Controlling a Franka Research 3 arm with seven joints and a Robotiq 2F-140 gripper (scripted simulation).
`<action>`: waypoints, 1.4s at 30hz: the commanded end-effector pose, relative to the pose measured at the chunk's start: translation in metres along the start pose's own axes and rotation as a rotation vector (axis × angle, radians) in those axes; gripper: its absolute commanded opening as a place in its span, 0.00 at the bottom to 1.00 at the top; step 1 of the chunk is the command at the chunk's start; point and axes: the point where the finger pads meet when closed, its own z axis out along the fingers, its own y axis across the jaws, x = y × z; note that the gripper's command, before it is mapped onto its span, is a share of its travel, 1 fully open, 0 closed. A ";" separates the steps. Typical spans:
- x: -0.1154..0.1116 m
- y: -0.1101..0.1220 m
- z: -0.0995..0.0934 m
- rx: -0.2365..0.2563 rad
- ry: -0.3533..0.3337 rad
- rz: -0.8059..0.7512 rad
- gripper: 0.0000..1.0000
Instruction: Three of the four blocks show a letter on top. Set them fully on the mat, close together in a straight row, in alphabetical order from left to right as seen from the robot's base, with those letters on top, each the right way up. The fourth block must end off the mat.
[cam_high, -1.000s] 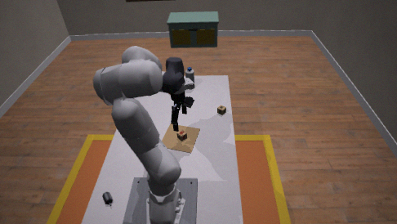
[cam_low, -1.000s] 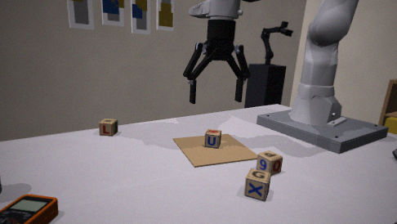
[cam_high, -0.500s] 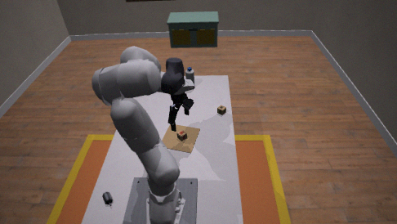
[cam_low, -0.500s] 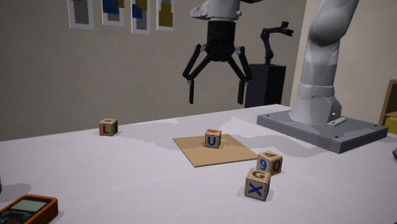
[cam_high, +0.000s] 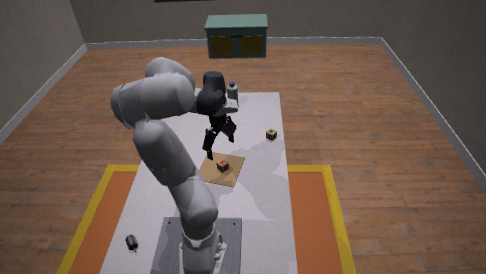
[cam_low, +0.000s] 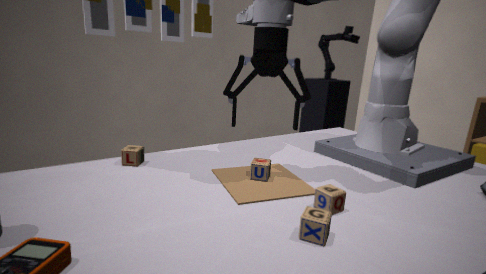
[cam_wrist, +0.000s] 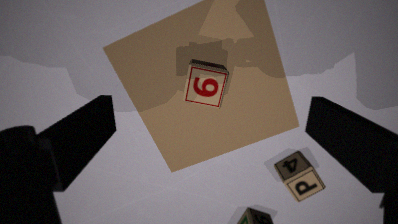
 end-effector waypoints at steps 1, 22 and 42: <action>0.000 -0.001 0.000 0.002 0.007 0.139 1.00; 0.000 -0.001 0.001 0.002 0.006 0.189 0.55; 0.000 -0.001 0.001 0.002 0.006 0.189 0.55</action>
